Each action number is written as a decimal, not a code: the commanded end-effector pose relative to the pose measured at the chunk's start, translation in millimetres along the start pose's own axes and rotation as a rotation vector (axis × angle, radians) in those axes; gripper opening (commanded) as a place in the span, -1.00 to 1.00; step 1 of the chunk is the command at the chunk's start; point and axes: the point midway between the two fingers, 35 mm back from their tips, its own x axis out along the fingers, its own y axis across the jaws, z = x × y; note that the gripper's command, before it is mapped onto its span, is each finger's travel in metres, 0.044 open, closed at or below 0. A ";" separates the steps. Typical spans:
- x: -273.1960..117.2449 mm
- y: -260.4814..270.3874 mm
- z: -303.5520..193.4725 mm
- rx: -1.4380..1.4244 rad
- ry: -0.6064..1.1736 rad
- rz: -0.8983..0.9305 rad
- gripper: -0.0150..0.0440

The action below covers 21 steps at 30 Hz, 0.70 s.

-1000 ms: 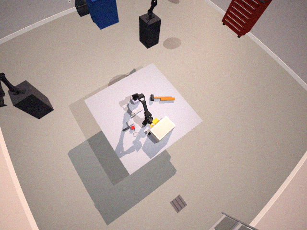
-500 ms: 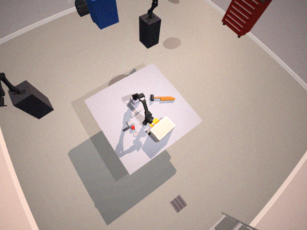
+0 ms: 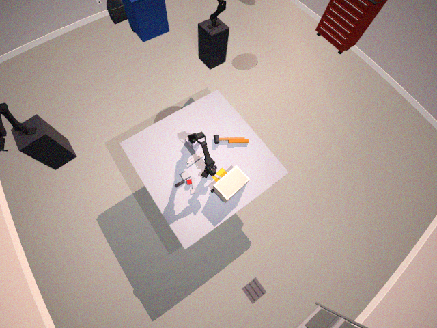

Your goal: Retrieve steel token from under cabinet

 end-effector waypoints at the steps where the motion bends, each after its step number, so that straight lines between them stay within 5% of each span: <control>1: 0.9 -0.3 -7.1 -0.001 0.002 0.002 -0.49; 21: 1.3 -0.9 -31.9 -0.001 0.004 0.002 -0.49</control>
